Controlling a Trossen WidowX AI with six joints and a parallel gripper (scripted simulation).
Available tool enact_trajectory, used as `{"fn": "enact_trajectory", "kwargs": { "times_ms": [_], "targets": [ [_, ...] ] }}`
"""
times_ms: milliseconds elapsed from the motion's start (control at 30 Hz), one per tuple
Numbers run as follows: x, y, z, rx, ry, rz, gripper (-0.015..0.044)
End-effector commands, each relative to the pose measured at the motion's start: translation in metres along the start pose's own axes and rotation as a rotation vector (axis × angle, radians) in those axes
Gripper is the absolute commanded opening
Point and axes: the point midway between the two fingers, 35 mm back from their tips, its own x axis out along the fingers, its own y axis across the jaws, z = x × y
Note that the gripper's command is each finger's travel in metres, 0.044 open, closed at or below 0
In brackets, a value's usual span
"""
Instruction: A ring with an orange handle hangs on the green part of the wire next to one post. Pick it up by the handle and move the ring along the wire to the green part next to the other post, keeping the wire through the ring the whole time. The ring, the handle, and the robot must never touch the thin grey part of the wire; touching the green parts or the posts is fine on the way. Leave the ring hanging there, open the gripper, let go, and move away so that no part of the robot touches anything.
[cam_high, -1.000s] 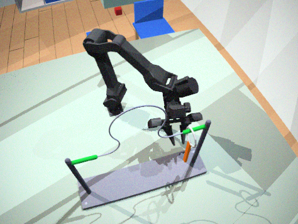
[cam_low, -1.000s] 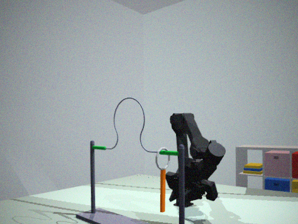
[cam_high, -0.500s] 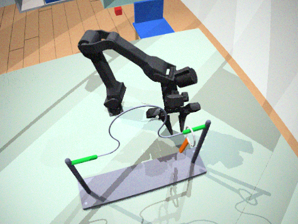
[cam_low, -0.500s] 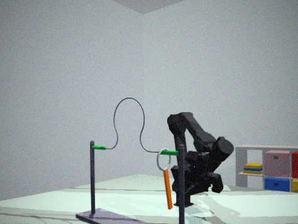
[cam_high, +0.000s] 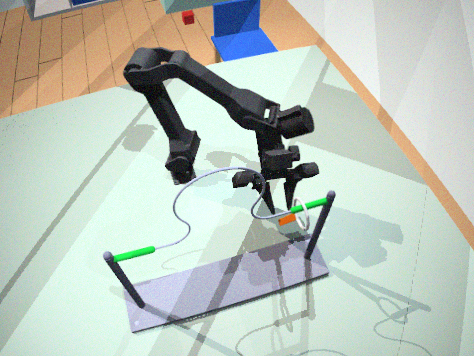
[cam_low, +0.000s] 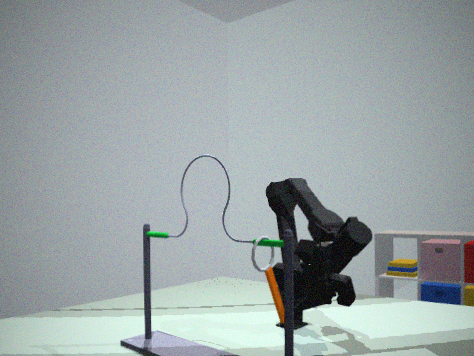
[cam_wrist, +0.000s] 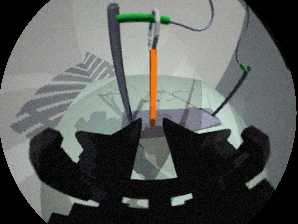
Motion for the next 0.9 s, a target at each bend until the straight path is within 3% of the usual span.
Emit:
{"fn": "enact_trajectory", "kwargs": {
  "times_ms": [0,200,367,867],
  "targets": [
    [0.0,-0.001,0.0,0.002,-0.002,-0.003,0.016],
    [-0.046,-0.001,0.001,-0.001,-0.003,0.001,0.0317],
    [-0.048,-0.002,0.001,-0.002,-0.004,0.002,0.044],
    [-0.048,-0.002,0.001,-0.002,-0.004,0.002,0.044]
  ]
}}
